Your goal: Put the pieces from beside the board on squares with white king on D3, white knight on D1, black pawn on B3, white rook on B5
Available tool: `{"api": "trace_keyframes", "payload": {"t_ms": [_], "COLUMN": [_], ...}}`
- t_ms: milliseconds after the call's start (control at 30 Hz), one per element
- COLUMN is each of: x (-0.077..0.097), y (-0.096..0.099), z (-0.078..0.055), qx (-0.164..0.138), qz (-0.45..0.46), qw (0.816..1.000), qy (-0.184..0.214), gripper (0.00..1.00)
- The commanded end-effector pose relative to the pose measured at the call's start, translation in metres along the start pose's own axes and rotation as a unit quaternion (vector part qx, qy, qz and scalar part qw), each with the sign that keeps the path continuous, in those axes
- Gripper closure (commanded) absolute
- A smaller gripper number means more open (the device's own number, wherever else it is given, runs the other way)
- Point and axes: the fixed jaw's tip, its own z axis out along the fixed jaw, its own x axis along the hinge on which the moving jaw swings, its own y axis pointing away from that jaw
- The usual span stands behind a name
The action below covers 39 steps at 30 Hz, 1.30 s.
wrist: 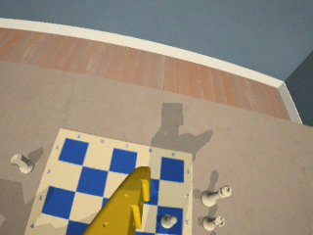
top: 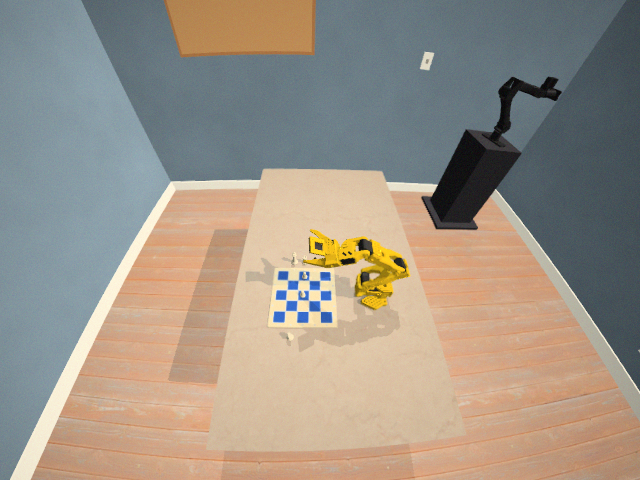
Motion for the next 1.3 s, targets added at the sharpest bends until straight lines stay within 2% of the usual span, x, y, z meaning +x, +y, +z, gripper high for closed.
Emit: {"api": "trace_keyframes", "payload": {"t_ms": [0, 167, 233, 400, 567, 633, 900, 1267], "x": [0.009, 0.03, 0.03, 0.049, 0.055, 0.065, 0.085, 0.092], "y": [-0.001, 0.002, 0.002, 0.005, 0.006, 0.008, 0.012, 0.013], "z": [-0.008, -0.021, -0.021, -0.031, -0.034, -0.038, -0.044, -0.045], "qx": [0.004, 0.007, 0.007, 0.011, 0.013, 0.015, 0.021, 0.023], "qz": [0.013, 0.045, 0.045, 0.073, 0.082, 0.096, 0.126, 0.136], "qw": [1.0, 0.998, 0.998, 0.996, 0.995, 0.993, 0.987, 0.985], "qy": [0.009, 0.035, 0.035, 0.056, 0.062, 0.073, 0.095, 0.102], "gripper": [0.44, 0.48, 0.48, 0.52, 0.53, 0.55, 0.59, 0.6]}}
